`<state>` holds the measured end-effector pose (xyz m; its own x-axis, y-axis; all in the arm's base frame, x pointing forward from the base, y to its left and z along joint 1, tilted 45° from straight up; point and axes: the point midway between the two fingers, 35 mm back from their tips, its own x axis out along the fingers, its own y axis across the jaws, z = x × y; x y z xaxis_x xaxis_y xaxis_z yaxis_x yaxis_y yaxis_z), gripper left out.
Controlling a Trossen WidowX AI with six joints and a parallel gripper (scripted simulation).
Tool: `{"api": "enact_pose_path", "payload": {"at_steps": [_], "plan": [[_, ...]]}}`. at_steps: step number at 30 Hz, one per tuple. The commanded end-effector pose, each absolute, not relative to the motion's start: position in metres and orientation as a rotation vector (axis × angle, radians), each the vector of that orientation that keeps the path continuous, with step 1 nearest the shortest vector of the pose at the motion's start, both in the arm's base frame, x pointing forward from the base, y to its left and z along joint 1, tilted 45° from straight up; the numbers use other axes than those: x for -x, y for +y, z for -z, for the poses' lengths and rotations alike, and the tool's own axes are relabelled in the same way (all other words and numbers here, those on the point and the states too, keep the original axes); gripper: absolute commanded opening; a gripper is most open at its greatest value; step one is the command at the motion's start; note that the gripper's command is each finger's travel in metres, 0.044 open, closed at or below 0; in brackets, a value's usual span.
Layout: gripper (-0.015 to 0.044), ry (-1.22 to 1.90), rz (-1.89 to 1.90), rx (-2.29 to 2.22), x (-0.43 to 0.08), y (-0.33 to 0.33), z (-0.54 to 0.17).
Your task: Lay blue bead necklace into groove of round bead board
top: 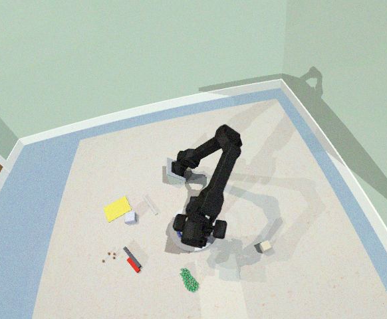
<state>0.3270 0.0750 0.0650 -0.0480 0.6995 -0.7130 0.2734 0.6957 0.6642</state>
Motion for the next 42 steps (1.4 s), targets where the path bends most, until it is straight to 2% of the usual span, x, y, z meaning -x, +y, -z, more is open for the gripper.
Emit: {"api": "enact_pose_path", "payload": {"at_steps": [1, 22, 38, 39, 42], "plan": [[0.0, 1.63, -0.417, -0.81, -0.327, 0.072, -0.069], [0.0, 1.63, -0.418, -0.812, -0.33, 0.086, -0.072], [0.042, 1.629, -0.418, -0.811, -0.331, 0.081, -0.077], [0.044, 1.631, -0.414, -0.809, -0.33, 0.082, -0.075], [0.044, 1.63, -0.418, -0.811, -0.331, 0.08, -0.077]]}}
